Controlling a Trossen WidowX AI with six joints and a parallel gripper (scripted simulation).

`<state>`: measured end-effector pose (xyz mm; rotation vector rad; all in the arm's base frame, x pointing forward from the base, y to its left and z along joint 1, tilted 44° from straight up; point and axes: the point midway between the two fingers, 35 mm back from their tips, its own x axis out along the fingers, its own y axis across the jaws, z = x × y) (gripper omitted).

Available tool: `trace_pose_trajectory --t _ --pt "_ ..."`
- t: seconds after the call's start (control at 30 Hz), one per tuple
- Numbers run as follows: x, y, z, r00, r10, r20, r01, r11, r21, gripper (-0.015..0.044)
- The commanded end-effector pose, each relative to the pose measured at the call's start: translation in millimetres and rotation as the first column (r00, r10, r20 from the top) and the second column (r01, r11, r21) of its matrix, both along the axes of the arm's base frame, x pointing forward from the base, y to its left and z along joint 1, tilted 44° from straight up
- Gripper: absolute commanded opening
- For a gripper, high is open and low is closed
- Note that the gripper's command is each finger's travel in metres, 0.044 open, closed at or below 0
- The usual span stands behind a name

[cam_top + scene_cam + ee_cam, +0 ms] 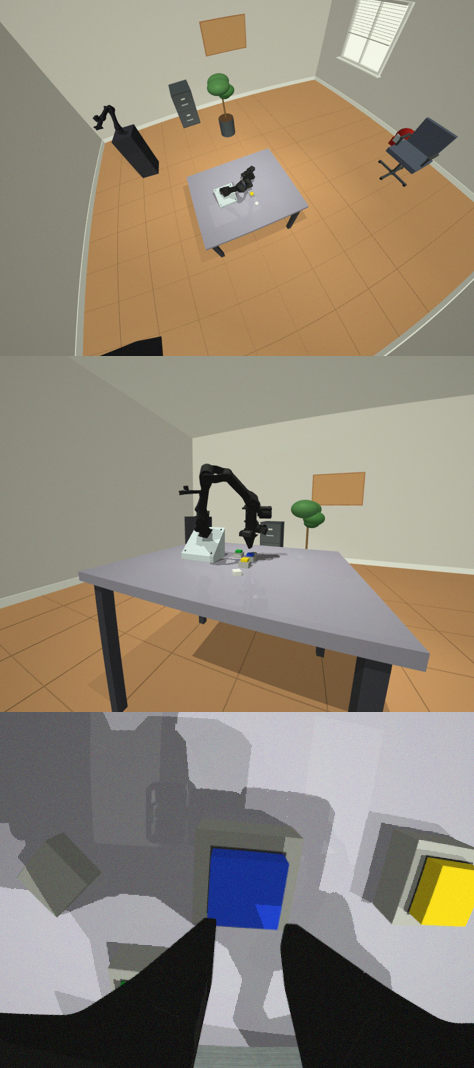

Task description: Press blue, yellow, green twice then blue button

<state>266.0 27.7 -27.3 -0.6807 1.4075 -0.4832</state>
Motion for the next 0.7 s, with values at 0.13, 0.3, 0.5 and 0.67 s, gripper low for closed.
trace_pose_trajectory --t 0.13,0.3,0.5,0.67 --pt "1 -1 -1 1.0 0.006 0.003 -0.006 1.0 -0.002 0.002" --pt "1 -1 -1 1.0 0.006 0.003 -0.006 1.0 -0.002 0.002" --pt "2 -6 -7 1.0 0.006 0.003 -0.006 1.0 -0.002 0.002" --pt "3 -12 -13 1.0 0.006 0.003 -0.006 1.0 -0.002 0.002"
